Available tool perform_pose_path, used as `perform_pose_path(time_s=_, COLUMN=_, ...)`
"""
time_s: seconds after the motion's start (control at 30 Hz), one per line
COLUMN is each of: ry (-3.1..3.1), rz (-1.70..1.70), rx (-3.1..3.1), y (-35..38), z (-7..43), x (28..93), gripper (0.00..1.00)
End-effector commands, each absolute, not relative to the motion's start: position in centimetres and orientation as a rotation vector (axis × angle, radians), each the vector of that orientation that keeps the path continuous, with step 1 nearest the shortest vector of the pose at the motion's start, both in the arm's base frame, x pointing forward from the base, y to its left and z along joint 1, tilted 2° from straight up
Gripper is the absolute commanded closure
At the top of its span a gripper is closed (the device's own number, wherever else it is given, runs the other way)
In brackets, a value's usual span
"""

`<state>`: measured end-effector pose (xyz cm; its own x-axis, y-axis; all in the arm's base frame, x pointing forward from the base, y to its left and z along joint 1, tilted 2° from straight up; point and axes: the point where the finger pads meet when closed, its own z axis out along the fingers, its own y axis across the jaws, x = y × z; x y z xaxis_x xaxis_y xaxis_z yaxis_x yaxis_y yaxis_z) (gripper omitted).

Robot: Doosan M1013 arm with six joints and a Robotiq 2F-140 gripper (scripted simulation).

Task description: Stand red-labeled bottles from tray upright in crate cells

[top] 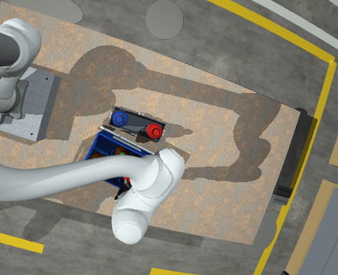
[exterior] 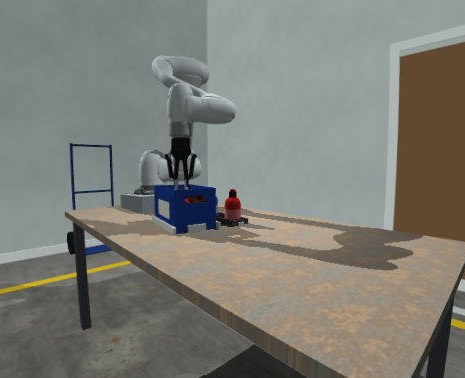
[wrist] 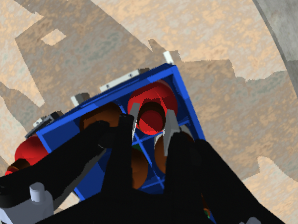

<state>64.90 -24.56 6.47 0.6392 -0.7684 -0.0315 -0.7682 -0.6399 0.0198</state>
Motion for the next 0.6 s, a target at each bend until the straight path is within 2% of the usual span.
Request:
perform_pose_path(time_s=0.0, ry=-1.331, rz=-0.058, rx=2.84, y=-24.56, z=6.38, x=64.9, gripper=1.0)
perform_pose_path(time_s=0.57, ry=-1.331, rz=-0.058, rx=2.84, y=-24.55, z=5.88, x=64.88, gripper=1.0)
